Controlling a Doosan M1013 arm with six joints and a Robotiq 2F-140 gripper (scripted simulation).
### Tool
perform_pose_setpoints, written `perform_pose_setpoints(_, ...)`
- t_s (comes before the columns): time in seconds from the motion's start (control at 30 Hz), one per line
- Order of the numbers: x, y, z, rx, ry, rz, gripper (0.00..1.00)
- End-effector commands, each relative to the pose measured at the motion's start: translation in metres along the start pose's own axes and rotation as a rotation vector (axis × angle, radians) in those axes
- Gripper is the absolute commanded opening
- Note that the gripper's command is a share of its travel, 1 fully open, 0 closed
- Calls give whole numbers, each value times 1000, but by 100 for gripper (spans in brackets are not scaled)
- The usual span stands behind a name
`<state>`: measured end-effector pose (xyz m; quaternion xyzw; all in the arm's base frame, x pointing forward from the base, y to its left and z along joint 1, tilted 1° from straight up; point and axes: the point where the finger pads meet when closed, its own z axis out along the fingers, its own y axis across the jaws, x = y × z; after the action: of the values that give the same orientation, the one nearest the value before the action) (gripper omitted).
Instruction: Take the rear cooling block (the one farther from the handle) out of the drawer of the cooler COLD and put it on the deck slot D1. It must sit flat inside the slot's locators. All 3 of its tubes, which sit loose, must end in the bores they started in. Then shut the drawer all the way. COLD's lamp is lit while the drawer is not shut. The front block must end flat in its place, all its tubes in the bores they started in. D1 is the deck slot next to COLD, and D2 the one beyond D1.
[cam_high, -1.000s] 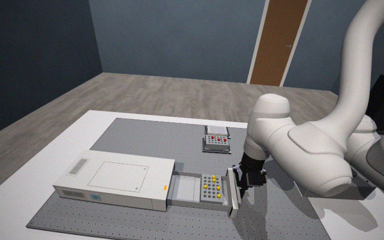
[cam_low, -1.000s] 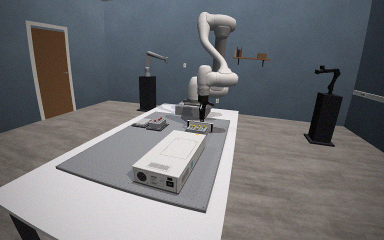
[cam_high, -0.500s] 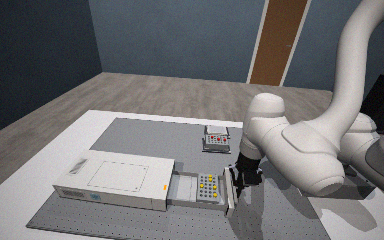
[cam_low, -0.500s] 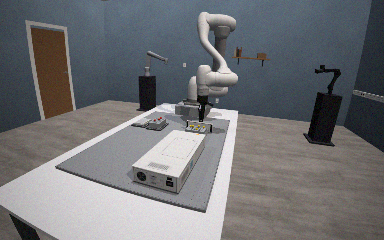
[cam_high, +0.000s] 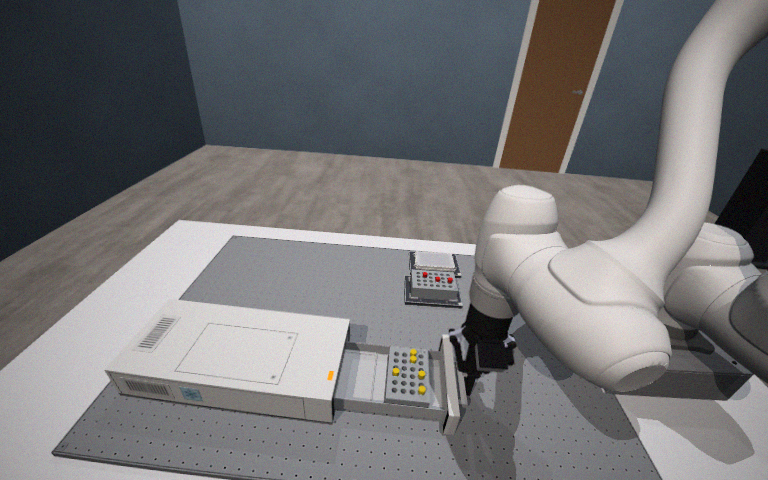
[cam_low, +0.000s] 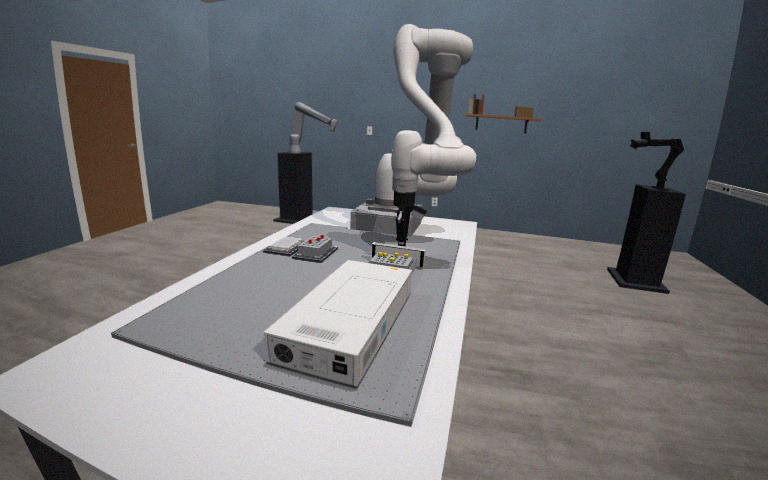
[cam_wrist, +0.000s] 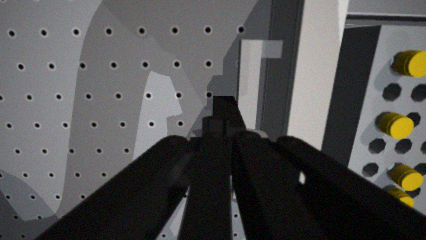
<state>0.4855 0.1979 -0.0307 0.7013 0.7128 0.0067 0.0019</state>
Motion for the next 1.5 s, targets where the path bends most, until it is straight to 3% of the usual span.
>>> perform_pose_setpoints(0.0, -3, 7, 1, 1, -3, -3, 10)
perform_pose_setpoints(1.47, -3, 54, 1, 1, -2, -2, 10)
